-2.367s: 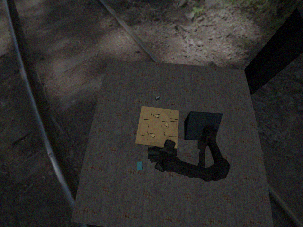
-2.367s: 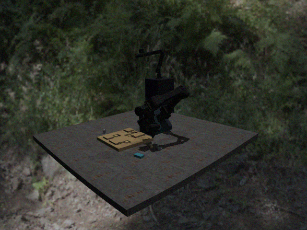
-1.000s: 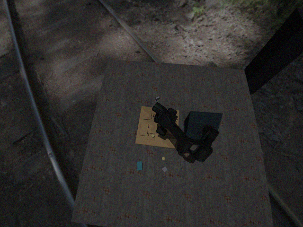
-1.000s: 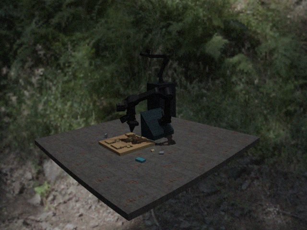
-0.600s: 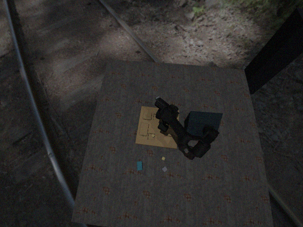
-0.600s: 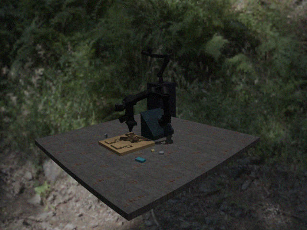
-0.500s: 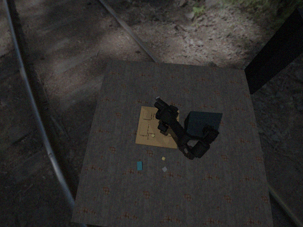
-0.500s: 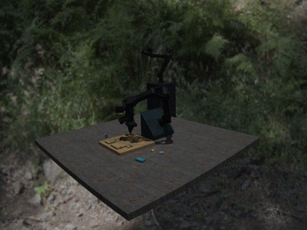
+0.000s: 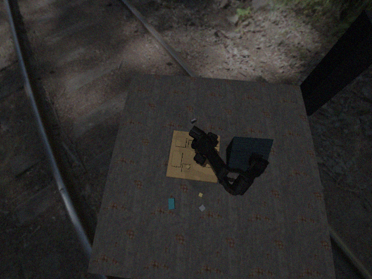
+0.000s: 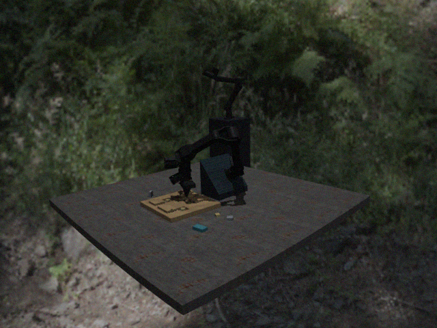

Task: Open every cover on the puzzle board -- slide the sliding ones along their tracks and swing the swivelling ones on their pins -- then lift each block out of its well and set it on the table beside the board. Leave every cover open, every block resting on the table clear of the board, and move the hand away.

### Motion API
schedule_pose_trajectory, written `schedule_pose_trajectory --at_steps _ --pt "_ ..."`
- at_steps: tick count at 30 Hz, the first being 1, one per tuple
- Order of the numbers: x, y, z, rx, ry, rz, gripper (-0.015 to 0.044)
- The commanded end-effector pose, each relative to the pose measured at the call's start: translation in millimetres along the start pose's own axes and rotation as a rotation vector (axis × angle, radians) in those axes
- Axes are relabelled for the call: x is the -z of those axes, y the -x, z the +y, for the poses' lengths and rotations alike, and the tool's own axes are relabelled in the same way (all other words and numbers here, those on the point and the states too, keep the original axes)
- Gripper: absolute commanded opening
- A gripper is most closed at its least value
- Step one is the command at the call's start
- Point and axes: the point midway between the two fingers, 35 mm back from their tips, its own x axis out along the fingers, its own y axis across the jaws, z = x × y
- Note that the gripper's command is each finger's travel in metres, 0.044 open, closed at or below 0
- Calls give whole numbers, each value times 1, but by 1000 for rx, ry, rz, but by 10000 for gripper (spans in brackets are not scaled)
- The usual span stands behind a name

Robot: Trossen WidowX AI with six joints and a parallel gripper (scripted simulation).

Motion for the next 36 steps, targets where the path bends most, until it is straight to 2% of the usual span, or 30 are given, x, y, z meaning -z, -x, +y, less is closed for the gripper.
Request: schedule_pose_trajectory --at_steps 1,36 --pt "1 -6 -1 -4 -8 6 0" --pt "-20 -16 10 -4 12 6 0"
